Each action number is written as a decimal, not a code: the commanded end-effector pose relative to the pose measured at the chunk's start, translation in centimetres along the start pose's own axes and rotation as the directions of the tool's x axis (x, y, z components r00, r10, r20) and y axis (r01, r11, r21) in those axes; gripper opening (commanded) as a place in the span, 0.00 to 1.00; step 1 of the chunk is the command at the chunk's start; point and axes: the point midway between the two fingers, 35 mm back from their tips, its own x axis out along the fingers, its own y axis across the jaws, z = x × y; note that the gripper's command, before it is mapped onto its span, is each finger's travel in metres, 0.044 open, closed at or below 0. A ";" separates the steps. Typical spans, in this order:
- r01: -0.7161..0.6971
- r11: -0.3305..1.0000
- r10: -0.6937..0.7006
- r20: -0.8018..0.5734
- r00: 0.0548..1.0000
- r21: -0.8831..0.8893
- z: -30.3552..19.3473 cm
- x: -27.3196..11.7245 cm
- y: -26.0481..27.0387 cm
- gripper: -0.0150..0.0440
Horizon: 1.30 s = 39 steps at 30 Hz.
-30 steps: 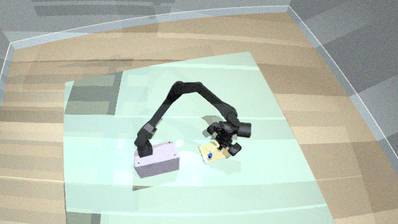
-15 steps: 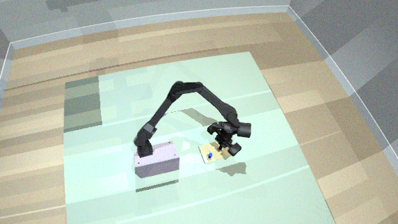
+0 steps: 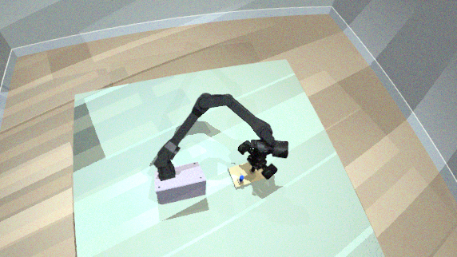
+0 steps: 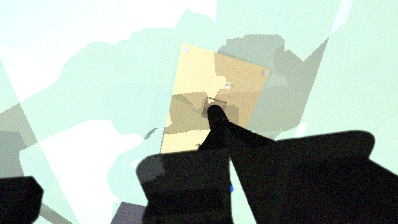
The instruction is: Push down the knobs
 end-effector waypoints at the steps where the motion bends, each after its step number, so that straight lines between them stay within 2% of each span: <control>1: -0.005 1.000 0.005 -0.002 1.000 -0.001 0.0 0.5 0.1 0.25; 39: -0.005 1.000 0.005 -0.002 1.000 -0.001 0.0 0.3 0.1 0.25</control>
